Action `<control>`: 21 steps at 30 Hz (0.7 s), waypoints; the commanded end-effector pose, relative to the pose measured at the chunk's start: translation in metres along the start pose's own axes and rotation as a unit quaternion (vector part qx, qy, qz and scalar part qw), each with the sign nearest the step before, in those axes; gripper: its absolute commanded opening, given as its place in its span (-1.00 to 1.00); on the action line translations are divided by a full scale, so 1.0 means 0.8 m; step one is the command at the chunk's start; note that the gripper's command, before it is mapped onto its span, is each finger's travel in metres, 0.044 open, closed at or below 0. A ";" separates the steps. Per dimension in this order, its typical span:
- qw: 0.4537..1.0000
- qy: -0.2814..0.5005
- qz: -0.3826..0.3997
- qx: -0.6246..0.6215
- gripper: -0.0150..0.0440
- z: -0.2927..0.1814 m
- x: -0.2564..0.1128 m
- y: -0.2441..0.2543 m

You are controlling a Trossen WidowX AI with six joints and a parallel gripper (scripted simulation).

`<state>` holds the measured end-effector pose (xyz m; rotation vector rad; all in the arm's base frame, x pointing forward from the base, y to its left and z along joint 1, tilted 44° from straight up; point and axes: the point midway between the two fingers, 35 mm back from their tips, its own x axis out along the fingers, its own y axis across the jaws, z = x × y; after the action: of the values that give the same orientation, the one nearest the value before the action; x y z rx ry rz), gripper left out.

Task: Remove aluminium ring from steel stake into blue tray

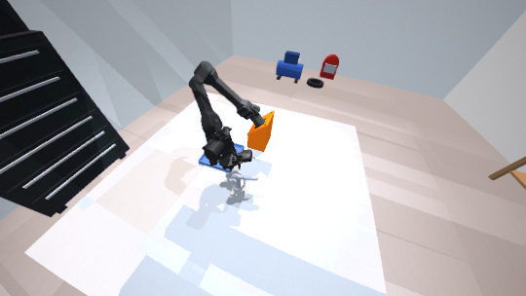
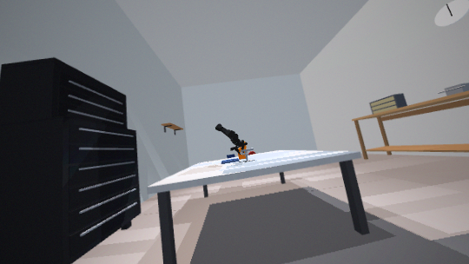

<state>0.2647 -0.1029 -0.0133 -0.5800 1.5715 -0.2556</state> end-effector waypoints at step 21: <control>0.999 -0.013 0.034 0.002 -0.49 0.002 -0.017 -0.015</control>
<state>0.2665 -0.1061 0.0012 -0.5269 1.5687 -0.2053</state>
